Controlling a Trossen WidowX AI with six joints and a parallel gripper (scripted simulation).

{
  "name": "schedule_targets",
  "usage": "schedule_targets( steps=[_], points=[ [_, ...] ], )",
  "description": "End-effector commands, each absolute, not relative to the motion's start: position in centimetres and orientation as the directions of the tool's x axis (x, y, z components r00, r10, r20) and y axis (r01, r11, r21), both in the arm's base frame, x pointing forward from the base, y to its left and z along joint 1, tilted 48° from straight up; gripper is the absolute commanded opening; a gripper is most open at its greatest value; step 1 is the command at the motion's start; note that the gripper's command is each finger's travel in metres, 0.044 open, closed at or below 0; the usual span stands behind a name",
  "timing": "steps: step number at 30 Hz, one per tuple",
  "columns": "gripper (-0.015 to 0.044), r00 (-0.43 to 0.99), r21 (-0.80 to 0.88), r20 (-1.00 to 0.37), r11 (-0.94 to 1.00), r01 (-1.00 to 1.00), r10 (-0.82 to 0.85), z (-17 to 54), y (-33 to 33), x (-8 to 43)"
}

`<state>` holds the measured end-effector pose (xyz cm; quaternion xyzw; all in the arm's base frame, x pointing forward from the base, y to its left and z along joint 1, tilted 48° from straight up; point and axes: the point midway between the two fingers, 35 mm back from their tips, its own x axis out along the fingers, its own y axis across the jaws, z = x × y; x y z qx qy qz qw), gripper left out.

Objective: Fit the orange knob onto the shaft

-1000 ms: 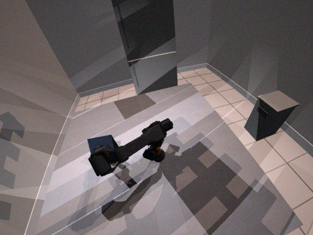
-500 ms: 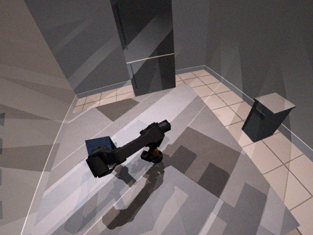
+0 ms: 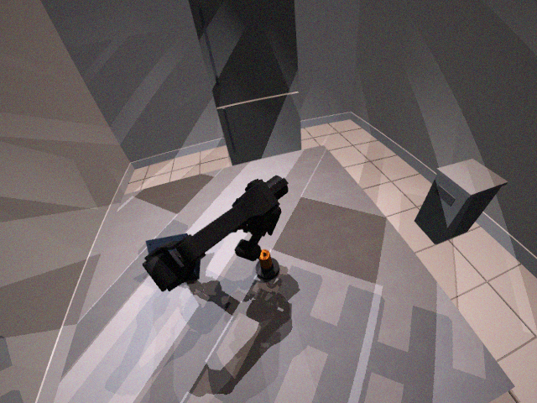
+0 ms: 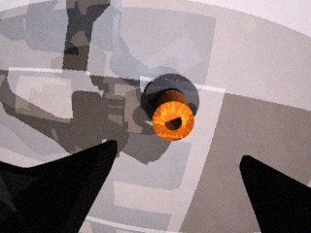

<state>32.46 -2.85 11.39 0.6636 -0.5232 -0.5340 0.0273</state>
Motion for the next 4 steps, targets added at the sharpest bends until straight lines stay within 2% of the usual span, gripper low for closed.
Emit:
schedule_targets(
  steps=[1,4],
  points=[
    [0.0440,-0.141,0.606,-0.677,-0.439,-0.664,-0.722,11.50,-2.76,32.37],
    [0.0440,-0.141,0.606,-0.677,-0.439,-0.664,-0.722,11.50,-2.76,32.37]
  ],
)
